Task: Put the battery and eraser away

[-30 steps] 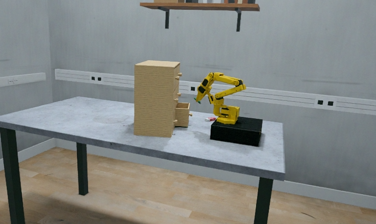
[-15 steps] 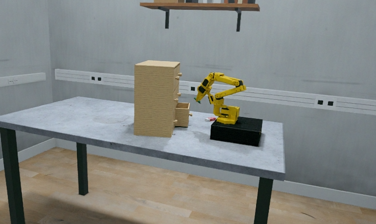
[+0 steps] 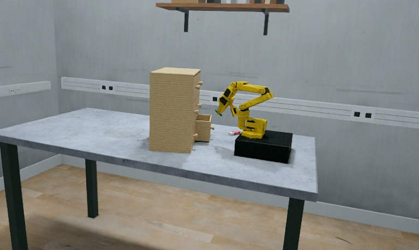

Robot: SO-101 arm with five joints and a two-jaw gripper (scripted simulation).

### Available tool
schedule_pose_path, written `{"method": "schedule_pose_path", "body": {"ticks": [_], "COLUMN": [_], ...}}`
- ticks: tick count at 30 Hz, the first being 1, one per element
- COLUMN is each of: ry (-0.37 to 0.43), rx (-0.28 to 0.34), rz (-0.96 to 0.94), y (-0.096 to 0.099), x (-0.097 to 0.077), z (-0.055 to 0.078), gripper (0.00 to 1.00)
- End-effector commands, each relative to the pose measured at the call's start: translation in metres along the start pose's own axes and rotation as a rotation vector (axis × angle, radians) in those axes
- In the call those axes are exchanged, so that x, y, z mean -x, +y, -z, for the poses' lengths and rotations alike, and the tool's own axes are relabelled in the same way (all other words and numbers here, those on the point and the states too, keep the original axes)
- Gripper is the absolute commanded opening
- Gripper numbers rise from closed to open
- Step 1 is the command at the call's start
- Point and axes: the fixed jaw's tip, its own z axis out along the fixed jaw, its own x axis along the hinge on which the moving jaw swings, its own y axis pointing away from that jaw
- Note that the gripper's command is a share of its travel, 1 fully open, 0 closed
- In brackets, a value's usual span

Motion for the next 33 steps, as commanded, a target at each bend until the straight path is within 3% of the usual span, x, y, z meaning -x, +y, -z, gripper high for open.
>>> {"method": "schedule_pose_path", "body": {"ticks": [1, 33], "ry": [0.012, 0.011], "rx": [0.002, 0.002], "rz": [0.0, 0.0], "y": [0.0009, 0.0009], "x": [-0.0035, -0.0122], "z": [0.0007, -0.0042], "gripper": [0.0, 0.0]}}
